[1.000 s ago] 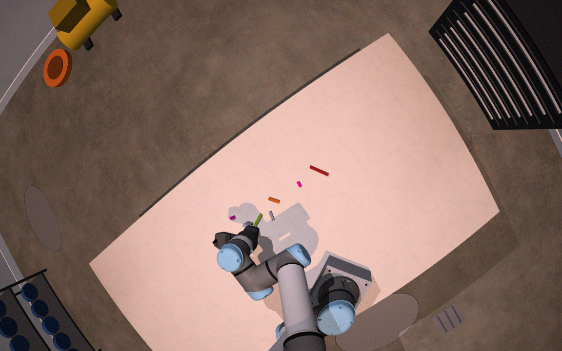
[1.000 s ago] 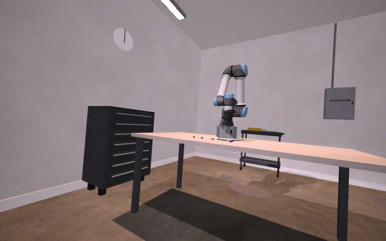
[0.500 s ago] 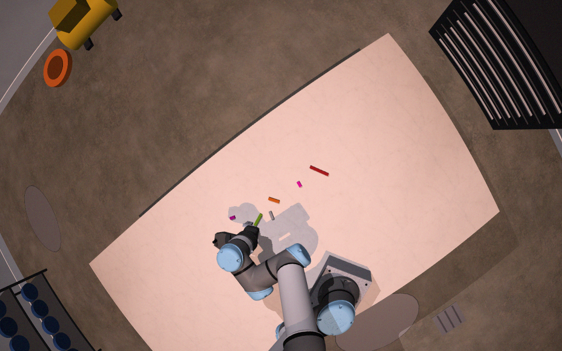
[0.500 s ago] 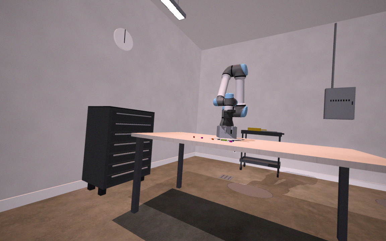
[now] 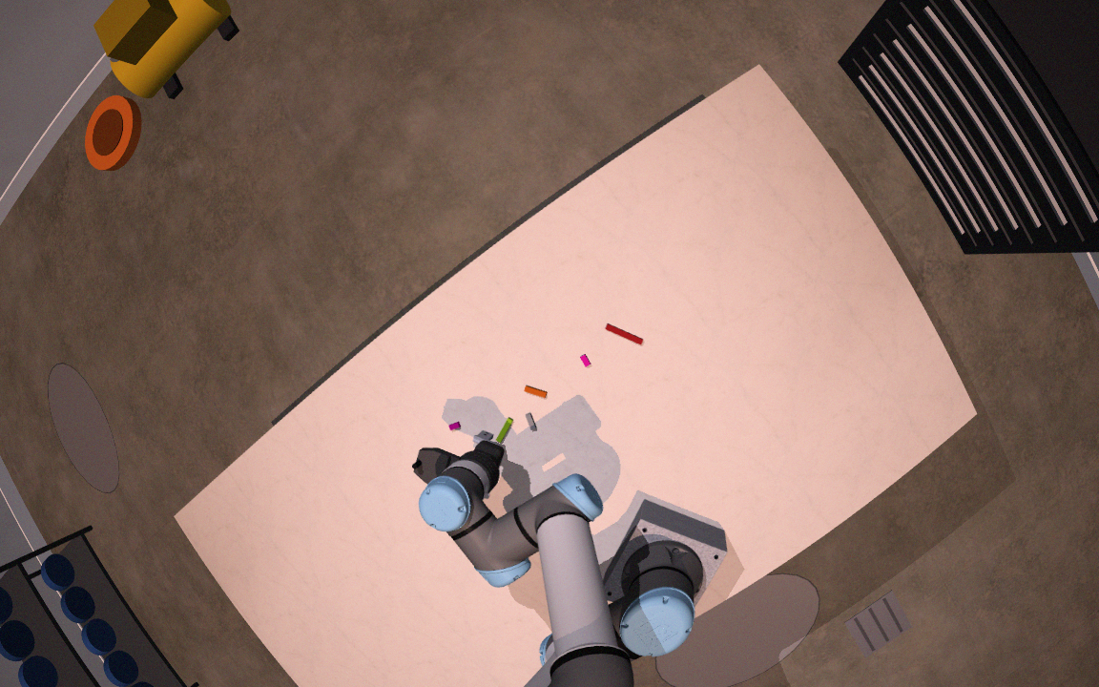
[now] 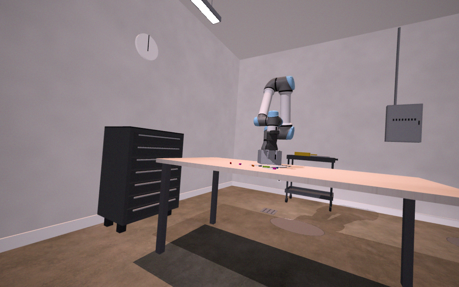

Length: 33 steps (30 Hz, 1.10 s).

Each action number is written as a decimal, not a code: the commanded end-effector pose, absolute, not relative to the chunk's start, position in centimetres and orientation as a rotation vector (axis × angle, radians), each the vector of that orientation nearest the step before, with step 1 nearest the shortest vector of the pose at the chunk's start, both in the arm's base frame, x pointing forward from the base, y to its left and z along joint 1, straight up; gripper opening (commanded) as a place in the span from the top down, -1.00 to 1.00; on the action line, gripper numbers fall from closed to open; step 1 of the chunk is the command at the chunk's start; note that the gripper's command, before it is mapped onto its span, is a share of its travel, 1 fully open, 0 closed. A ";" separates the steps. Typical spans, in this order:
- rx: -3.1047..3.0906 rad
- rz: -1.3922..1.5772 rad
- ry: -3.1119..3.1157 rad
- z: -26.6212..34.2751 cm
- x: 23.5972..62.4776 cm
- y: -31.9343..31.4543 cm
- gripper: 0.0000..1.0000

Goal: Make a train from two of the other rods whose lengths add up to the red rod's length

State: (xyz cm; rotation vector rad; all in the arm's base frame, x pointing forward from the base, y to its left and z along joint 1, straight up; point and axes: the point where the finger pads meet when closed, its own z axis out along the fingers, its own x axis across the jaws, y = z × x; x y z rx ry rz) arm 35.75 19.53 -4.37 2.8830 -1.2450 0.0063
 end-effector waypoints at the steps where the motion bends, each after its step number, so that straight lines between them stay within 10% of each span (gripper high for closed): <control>1: 2.807 0.010 -1.405 -4.3 36.2 19.9 -1.00; 33: 1.813 0.010 -2.566 -4.3 38.5 22.6 -1.00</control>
